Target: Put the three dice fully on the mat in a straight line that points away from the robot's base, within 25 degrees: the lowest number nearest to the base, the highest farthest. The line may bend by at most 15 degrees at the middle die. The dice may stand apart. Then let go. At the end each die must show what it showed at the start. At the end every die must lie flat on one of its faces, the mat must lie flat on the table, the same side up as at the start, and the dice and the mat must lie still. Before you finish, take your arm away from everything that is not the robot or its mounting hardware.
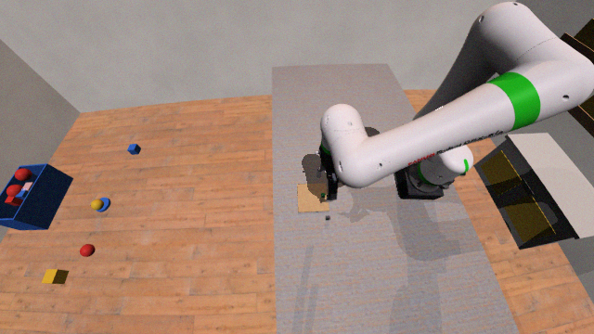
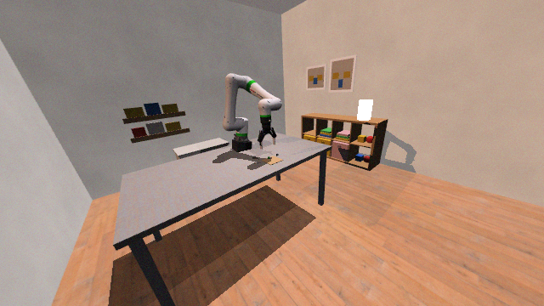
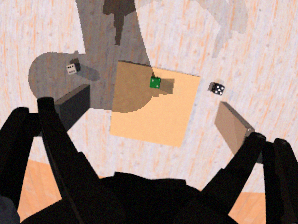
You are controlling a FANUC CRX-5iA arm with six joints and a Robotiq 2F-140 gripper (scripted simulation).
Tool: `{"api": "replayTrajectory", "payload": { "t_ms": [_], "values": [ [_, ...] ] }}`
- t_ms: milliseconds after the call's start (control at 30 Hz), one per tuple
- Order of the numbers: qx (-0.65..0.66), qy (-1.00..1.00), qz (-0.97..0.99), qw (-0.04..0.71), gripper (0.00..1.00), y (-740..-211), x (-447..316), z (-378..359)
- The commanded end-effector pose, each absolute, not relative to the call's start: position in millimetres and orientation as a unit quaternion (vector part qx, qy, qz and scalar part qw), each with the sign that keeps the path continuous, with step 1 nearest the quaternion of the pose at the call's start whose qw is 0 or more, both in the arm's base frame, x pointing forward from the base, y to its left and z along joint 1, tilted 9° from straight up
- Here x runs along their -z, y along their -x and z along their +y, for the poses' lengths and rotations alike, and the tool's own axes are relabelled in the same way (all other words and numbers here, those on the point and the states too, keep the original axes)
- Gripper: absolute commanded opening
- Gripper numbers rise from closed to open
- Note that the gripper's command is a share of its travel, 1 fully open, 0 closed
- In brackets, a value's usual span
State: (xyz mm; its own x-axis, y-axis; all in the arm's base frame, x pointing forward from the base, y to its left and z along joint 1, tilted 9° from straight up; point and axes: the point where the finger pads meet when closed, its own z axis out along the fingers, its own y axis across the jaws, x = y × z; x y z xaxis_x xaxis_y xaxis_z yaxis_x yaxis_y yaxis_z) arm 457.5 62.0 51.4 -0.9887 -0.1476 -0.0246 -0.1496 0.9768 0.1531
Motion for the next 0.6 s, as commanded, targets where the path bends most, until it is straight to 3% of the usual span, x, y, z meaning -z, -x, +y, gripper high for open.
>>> {"api": "replayTrajectory", "payload": {
  "t_ms": [0,567],
  "values": [
    [-0.077,0.08,0.994,0.007,1.0,-457.6,-51.6,62.8],
    [-0.071,0.369,0.926,0.029,1.0,-452.5,-49.9,108.5]
  ]
}}
